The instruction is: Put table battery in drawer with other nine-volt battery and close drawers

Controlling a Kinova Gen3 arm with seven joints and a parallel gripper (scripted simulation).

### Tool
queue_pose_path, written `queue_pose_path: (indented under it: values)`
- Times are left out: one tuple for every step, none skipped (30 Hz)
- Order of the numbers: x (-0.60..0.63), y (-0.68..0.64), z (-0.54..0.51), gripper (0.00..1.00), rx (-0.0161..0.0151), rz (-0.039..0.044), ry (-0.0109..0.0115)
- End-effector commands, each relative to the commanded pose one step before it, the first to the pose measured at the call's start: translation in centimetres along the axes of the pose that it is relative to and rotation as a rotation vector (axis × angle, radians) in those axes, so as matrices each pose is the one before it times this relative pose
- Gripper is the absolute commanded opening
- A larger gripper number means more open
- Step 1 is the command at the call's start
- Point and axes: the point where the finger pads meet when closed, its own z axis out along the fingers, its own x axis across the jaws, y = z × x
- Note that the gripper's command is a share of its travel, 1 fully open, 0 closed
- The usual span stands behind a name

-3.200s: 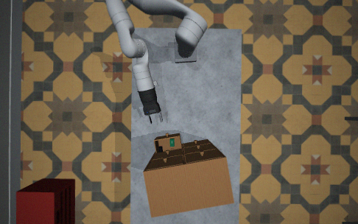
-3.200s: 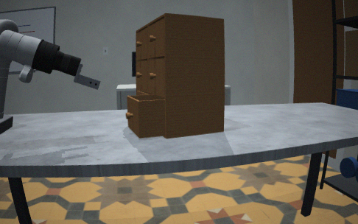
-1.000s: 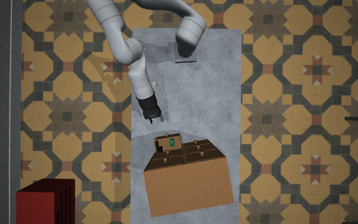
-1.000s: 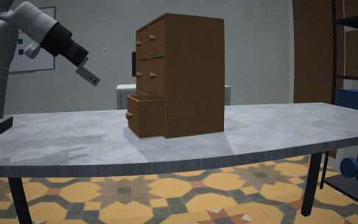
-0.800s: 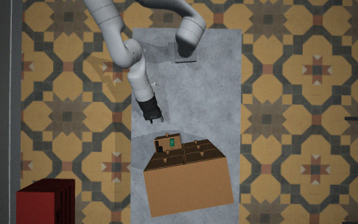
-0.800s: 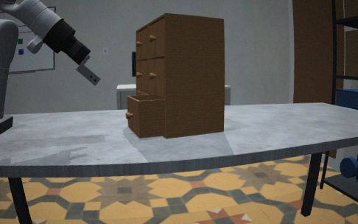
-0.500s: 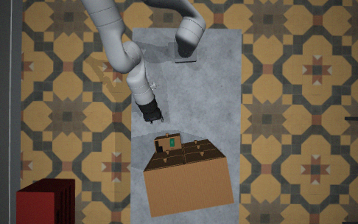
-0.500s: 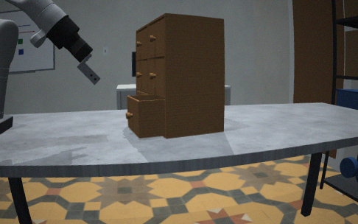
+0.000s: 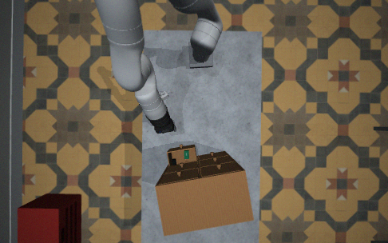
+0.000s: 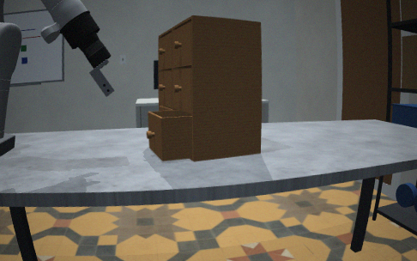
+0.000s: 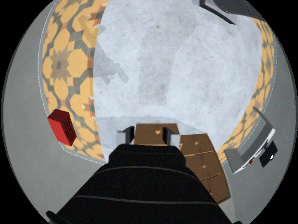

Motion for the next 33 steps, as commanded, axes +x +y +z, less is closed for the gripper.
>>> queue_pose_path:
  values:
    - [-0.25,0.29,0.076,1.0,0.07351,-0.03974,-0.00874]
    - [-0.008,0.015,-0.029,1.0,0.01316,0.00018,-0.00008]
    - [-0.001,0.02,-0.036,1.0,0.01302,0.0002,-0.0001]
    - [0.005,0.025,-0.043,1.0,0.01286,0.00022,-0.00013]
    - [0.001,0.02,-0.038,1.0,0.01297,0.00021,-0.0001]
    - [-0.005,0.015,-0.032,1.0,0.0131,0.0002,-0.00007]
    - [0.001,0.02,-0.039,1.0,0.01291,0.00021,-0.00011]
    - [0.006,0.024,-0.047,1.0,0.01272,0.00021,-0.00015]
    - [-0.003,0.014,-0.034,1.0,0.01295,0.00021,-0.00005]
    - [-0.003,0.014,-0.034,1.0,0.01289,0.0002,-0.00007]
    - [0.002,0.019,-0.041,1.0,0.01267,0.0002,-0.00013]
    - [0.007,0.023,-0.049,1.0,0.01245,0.0002,-0.00018]
    - [-0.005,0.009,-0.029,1.0,0.01274,0.00021,0.00001]
    - [0.0,0.0,0.0,1.0,0.0,0.0,0.0]
    - [0.0,0.0,0.0,1.0,0.0,0.0,0.0]
    - [-0.002,0.013,-0.035,1.0,0.01252,0.0002,-0.00007]
    - [0.002,0.017,-0.042,1.0,0.01228,0.00019,-0.00015]
    - [0.005,0.019,-0.048,1.0,0.01207,0.00019,-0.0002]
    - [-0.004,0.007,-0.027,1.0,0.01226,0.0002,0.00004]
    - [-0.001,0.011,-0.034,1.0,0.012,0.00019,-0.00006]
    - [0.002,0.014,-0.041,1.0,0.01174,0.00018,-0.00015]
    - [0.004,0.017,-0.048,1.0,0.01148,0.00017,-0.00024]
    - [-0.003,0.005,-0.026,1.0,0.01159,0.00019,0.00009]
    - [-0.001,0.008,-0.032,1.0,0.01133,0.00018,-0.00003]
    - [0.001,0.011,-0.038,1.0,0.01106,0.00017,-0.00013]
    - [0.002,0.013,-0.044,1.0,0.0108,0.00017,-0.00023]
    - [0.0,0.007,-0.031,1.0,0.01069,0.00017,0.0]
    - [-0.001,0.005,-0.028,1.0,0.01051,0.00017,0.00004]
    - [0.0,0.007,-0.033,1.0,0.01025,0.00016,-0.00007]
    - [0.001,0.009,-0.037,1.0,0.00998,0.00016,-0.00018]
    - [0.0,0.0,0.0,1.0,0.0,0.0,0.0]
    - [0.0,0.0,0.0,1.0,0.0,0.0,0.0]
    - [0.002,0.01,-0.041,1.0,0.00971,0.00016,-0.00027]
